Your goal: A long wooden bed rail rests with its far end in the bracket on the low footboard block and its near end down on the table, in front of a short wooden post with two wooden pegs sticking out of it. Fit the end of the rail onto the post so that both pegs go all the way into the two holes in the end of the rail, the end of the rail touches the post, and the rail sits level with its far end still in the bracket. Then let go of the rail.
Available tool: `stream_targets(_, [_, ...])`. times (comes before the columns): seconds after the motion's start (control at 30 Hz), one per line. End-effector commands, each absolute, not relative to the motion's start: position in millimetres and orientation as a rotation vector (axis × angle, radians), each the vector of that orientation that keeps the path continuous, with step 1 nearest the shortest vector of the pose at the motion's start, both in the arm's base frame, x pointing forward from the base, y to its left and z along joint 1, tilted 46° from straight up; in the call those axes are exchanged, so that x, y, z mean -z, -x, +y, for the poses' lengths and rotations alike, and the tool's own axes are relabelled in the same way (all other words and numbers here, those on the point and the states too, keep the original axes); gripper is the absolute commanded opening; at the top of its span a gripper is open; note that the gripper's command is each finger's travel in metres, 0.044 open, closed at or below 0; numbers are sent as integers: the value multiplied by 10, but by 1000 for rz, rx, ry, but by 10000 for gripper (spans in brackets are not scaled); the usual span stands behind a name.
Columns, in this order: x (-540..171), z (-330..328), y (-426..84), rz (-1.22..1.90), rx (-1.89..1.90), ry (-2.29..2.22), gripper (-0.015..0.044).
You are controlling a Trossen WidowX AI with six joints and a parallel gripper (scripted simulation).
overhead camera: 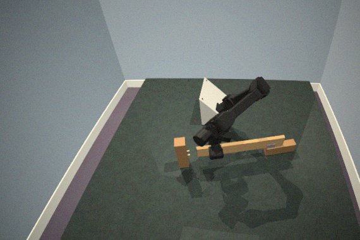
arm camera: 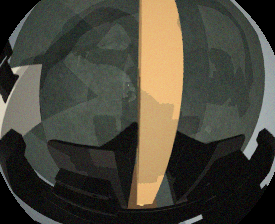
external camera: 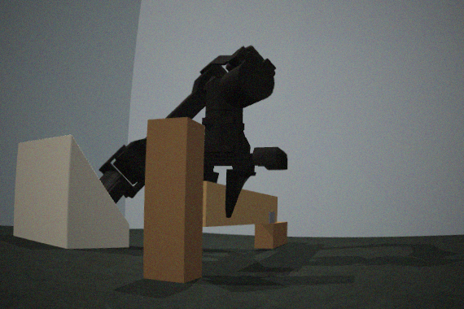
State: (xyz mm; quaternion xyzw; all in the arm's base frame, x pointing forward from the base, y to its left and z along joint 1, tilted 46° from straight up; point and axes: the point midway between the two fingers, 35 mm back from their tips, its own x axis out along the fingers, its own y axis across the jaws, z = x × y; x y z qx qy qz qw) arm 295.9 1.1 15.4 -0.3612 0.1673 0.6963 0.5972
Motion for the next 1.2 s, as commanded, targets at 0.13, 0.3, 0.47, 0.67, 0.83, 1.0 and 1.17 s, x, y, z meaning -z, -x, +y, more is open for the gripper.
stream_targets(0.13, [-132,18,-2963,389,-1610,840,0])
stream_targets(0.3, [-137,12,-2963,389,-1610,840,0])
stream_targets(0.47, [-148,1,-2962,389,-1610,841,0])
stream_targets(0.67, [-155,-7,-2961,390,-1610,841,0])
stream_targets(0.83, [-151,-5,-2960,390,-1610,841,0])
stream_targets(1.0, [-144,3,-2958,389,-1610,841,0])
stream_targets(1.17, [-140,7,-2957,389,-1610,840,0])
